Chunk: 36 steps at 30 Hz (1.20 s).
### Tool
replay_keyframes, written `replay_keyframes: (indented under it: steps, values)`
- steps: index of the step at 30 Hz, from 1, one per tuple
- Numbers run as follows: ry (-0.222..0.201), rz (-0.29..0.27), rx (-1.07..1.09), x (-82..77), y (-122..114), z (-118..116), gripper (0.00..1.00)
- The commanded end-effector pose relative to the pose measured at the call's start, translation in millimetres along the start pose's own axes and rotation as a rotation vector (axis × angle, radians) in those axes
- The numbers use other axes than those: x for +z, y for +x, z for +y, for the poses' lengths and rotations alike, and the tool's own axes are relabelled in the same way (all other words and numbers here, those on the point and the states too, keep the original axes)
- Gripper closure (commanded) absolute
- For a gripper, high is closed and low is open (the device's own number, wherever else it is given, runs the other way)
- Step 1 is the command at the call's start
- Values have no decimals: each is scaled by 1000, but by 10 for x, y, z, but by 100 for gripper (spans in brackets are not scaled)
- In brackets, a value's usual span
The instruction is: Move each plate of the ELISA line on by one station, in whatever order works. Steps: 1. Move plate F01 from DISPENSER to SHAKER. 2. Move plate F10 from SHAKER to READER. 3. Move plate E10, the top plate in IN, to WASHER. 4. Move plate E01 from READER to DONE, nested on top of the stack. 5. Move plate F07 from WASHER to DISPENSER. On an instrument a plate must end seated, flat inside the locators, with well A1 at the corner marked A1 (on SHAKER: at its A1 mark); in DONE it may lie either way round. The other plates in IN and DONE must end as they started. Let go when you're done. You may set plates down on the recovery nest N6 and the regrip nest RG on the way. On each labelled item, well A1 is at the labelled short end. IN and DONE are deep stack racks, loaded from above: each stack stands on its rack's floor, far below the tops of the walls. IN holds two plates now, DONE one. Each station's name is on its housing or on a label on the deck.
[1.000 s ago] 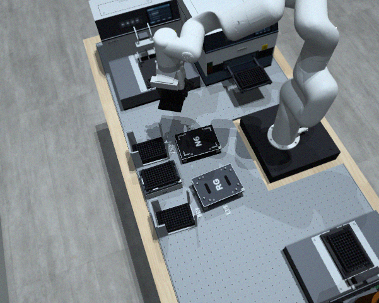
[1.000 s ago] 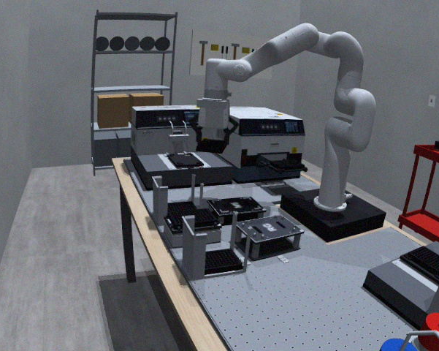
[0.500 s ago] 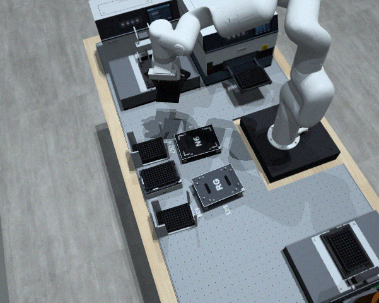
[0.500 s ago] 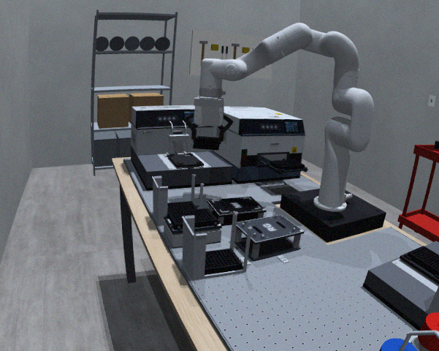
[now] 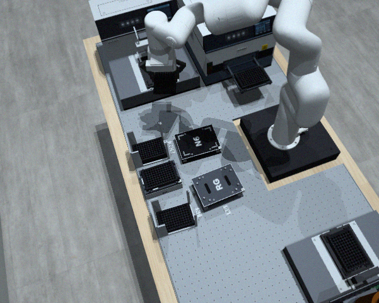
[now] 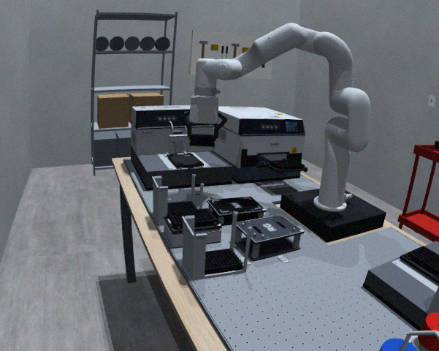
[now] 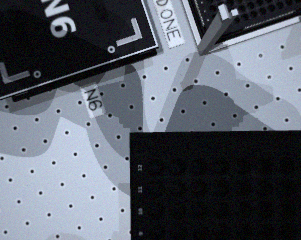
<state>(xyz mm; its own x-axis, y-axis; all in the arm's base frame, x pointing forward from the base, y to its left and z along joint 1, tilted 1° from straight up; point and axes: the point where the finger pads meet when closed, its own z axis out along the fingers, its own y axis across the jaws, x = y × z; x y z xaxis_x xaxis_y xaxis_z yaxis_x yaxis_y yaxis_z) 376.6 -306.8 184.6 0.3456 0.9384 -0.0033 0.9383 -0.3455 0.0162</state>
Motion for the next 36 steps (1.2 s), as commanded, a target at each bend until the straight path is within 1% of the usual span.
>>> replay_keyframes:
  steps: [1,4,6,12,13,21,23,26,36]
  values:
    - [-2,3,-55,-17,-151,80,100]
    - [-2,3,-85,-16,-243,120,100]
    - [-2,3,-85,-16,-243,120,100]
    - [-2,3,-85,-16,-425,199,100]
    - [-2,3,-85,-16,-425,199,100]
    - [-3,3,-178,-16,-670,304,100]
    - [-3,3,-178,-16,-670,304,100]
    - [-3,2,-213,-16,-762,344,100]
    - [-3,2,-243,-16,-1036,462,100]
